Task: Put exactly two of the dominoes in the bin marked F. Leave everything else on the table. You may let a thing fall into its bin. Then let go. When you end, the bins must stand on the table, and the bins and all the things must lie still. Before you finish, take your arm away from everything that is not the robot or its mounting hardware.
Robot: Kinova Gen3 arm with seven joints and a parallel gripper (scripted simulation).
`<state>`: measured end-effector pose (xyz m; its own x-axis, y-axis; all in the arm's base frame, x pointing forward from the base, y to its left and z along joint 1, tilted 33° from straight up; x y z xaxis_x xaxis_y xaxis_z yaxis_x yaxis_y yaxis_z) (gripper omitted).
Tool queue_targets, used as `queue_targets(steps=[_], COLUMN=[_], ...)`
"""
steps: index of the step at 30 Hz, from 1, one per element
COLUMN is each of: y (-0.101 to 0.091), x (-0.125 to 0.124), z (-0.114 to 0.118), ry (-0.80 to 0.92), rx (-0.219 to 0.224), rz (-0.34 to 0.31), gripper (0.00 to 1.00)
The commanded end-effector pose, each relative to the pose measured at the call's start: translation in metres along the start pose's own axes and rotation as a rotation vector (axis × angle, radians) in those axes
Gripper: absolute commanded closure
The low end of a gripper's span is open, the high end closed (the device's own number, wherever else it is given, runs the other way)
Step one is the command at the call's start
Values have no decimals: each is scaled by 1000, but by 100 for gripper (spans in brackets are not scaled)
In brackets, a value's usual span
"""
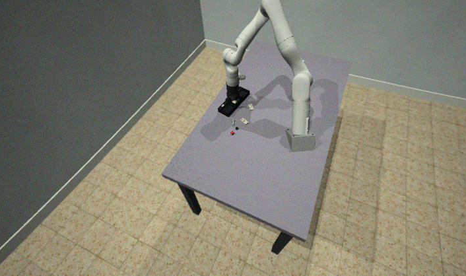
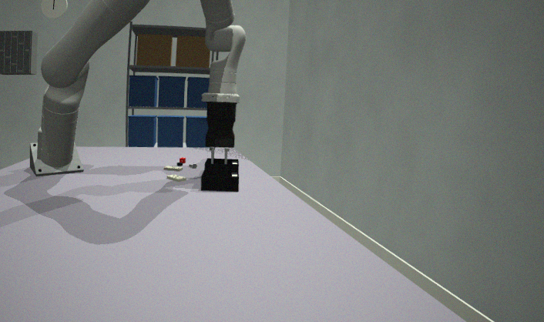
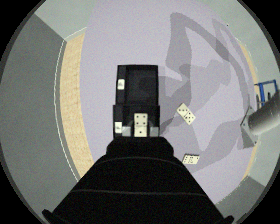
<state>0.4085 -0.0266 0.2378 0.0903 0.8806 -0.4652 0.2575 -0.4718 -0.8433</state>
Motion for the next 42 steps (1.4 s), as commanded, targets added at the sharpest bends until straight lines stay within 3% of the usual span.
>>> queue_targets(steps=[1,22,40,42], y=[-1,-6,-27,-37], x=[0,0,0,0], z=[0,0,0,0], ry=[0,0,0,0], rx=[-2,-2,-2,-2], rz=[0,0,0,0], gripper=[35,35,35,35])
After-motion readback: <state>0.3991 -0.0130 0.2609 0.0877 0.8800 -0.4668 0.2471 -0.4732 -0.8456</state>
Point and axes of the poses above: the point where the finger pads meet when closed, its own y axis out along the fingers, its own z axis across the jaws, x = y × z, the point moved 9 cm from there along -y, back along the fingers, and after that the axes turned 10 degrees about -y, right-handed, at the moved point
